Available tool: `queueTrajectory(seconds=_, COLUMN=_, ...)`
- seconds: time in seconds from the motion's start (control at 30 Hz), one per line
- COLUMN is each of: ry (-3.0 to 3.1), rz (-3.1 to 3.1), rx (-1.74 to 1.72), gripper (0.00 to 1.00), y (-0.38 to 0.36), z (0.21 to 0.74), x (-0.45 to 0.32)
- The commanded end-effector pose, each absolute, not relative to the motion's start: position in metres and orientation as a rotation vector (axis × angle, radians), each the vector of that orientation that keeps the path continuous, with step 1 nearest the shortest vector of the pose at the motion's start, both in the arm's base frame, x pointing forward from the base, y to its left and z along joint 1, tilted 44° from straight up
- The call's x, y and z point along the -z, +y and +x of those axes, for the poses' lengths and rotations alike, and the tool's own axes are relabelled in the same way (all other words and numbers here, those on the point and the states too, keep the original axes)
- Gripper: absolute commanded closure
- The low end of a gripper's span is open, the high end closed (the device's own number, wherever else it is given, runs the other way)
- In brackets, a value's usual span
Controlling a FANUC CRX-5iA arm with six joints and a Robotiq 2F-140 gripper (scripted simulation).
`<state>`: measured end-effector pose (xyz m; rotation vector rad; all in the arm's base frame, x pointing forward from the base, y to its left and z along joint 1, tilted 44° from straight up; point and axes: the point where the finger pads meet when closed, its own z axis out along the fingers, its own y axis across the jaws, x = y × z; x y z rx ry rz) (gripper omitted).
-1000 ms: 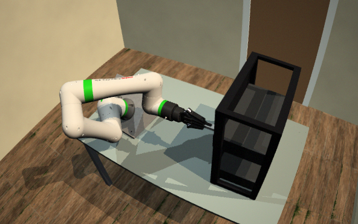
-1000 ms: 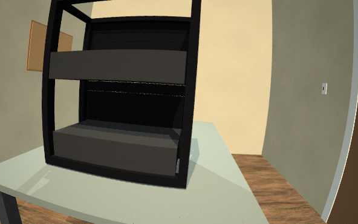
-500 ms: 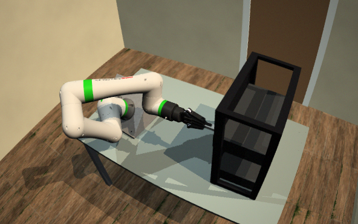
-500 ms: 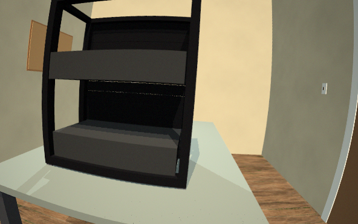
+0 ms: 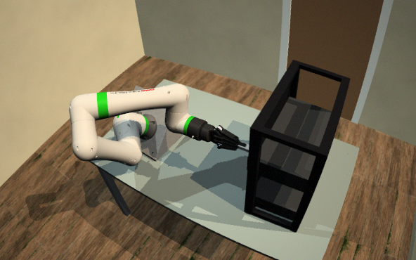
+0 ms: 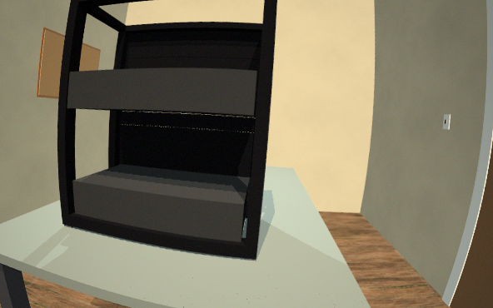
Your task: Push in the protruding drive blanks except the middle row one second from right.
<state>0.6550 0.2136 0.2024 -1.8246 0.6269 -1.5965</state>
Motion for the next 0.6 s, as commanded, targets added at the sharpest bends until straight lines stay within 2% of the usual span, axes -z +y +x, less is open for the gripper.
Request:
queueTrajectory(seconds=0.0, ry=0.622, rz=-1.823, rx=1.598, gripper=1.00, y=0.215, z=0.657, x=-0.204)
queueTrajectory(seconds=0.37, ry=0.622, rz=-1.823, rx=1.598, gripper=1.00, y=0.215, z=0.655, x=-0.204)
queueTrajectory(seconds=0.57, ry=0.622, rz=-1.823, rx=1.598, gripper=1.00, y=0.212, z=0.635, x=-0.206)
